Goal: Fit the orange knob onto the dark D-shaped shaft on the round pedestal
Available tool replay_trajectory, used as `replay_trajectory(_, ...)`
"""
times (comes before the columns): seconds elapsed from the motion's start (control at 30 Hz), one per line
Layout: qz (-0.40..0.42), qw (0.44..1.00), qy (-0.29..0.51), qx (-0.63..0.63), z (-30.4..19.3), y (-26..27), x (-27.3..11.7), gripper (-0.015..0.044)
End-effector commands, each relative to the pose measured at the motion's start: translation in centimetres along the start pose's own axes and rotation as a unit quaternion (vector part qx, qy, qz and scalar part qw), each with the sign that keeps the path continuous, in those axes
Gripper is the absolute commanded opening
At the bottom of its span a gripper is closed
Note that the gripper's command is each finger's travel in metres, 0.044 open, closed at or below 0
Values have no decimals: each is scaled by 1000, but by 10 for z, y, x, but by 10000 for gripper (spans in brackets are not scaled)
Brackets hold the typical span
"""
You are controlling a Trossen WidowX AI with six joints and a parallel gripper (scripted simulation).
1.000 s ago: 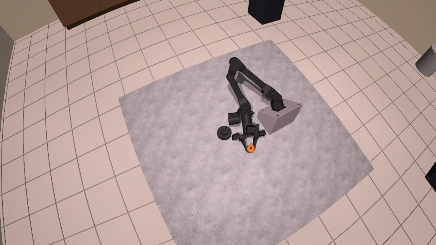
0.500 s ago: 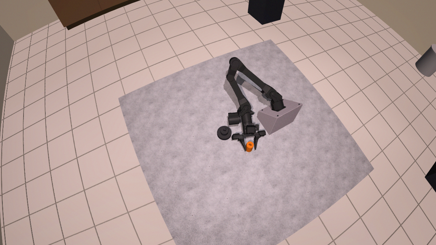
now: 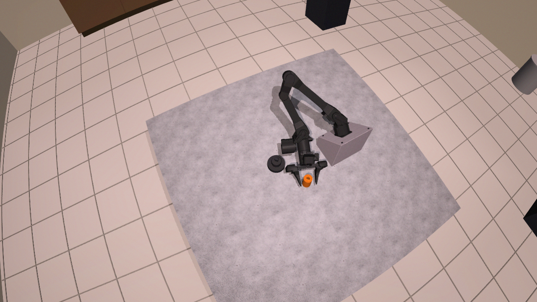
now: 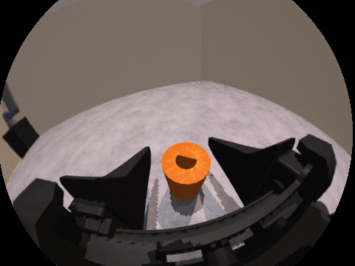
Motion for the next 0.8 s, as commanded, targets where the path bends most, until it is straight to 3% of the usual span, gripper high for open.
replay_trajectory(0.0,0,1000,0,0,0,0,0,418)
replay_trajectory(0.03,0,1000,0,0,0,0,0,440)
replay_trajectory(0.23,0,1000,0,0,2,-1,0,440)
replay_trajectory(0.5,-1,1000,-1,-1,70,-6,-22,440)
replay_trajectory(0.63,-2,1000,-2,0,77,-5,-24,440)
replay_trajectory(0.77,64,993,88,52,75,-1,-9,440)
Point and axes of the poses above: the point midway between the two fingers, 35 mm back from their tips, its own x axis out along the fingers, its own y axis across the jaws, z = x × y, the point moved 2 cm from there along -x, back along the fingers, and after that the axes turned 3 degrees about -x, right-handed, at the moved point
